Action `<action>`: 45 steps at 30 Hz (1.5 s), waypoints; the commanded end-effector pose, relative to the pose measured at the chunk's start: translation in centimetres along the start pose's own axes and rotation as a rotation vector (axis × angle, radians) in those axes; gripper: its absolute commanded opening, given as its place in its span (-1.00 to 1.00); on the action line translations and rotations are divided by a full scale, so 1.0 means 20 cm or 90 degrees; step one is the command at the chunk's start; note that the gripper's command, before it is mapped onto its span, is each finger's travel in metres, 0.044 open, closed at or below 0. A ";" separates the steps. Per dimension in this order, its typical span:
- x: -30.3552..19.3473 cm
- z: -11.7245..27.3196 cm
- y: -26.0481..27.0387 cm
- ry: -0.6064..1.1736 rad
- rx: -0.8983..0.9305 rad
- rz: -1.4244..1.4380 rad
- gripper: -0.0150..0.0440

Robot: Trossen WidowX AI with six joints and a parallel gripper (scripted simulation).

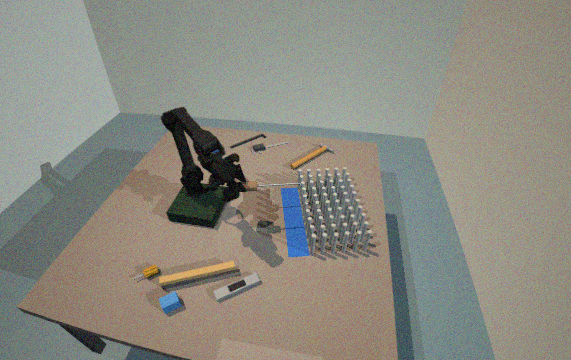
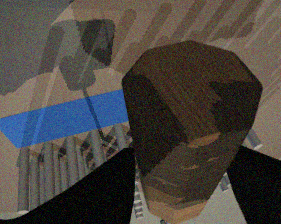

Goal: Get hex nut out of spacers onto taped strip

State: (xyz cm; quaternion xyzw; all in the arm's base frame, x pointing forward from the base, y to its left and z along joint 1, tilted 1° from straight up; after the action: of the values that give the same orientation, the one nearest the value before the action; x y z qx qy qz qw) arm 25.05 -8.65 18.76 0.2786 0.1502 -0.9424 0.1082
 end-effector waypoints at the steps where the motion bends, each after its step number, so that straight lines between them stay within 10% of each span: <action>1: 0.00 0.00 0.00 0.005 -0.004 -0.016 -0.49; 45: 0.39 -0.65 0.20 0.008 -0.003 -0.012 -0.49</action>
State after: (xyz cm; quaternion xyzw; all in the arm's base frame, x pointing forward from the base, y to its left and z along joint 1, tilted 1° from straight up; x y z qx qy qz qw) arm 25.85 -8.94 3.07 0.2803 0.1551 -0.9421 0.0996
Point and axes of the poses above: the point midway between the two fingers, 35 mm back from their tips, its own z axis back along the fingers, its own y axis across the jaws, x = y × z, the point moved 1 cm from there along z, back along the fingers
